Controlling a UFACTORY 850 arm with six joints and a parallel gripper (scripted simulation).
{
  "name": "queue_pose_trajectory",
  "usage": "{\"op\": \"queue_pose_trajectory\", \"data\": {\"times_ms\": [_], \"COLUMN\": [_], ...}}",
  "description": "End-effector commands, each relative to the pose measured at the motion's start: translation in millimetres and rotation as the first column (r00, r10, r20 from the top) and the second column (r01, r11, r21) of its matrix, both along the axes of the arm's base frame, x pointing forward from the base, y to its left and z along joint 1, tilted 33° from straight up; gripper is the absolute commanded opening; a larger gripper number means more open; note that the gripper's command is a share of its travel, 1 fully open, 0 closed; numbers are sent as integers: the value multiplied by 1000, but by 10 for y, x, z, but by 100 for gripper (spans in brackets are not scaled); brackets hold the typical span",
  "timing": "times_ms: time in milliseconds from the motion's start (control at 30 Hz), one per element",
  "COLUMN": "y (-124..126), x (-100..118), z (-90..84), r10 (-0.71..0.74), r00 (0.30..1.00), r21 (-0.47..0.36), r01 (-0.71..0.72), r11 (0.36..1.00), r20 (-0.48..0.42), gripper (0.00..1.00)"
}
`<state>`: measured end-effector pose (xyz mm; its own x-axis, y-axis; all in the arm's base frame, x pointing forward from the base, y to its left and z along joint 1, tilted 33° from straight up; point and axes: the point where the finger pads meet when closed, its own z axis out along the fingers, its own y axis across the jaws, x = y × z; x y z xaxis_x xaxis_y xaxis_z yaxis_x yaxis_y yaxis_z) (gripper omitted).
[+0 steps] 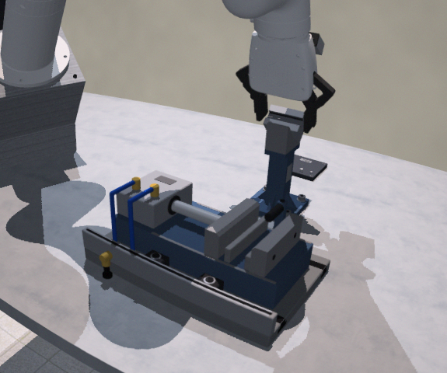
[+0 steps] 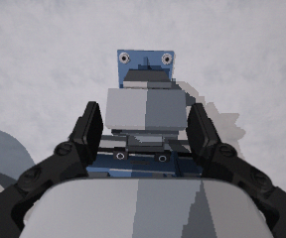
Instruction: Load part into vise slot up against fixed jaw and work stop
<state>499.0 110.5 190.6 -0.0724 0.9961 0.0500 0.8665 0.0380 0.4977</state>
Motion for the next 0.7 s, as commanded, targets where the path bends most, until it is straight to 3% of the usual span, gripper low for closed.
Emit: {"op": "queue_pose_trajectory", "data": {"times_ms": [0,667], "y": [-4,-12], "x": [8,8], "z": [5,3], "r10": [27,64], "r00": [1000,998], "r21": [52,117], "r01": [-27,-65], "r11": [998,991], "r20": [12,12], "gripper": [89,89]}}
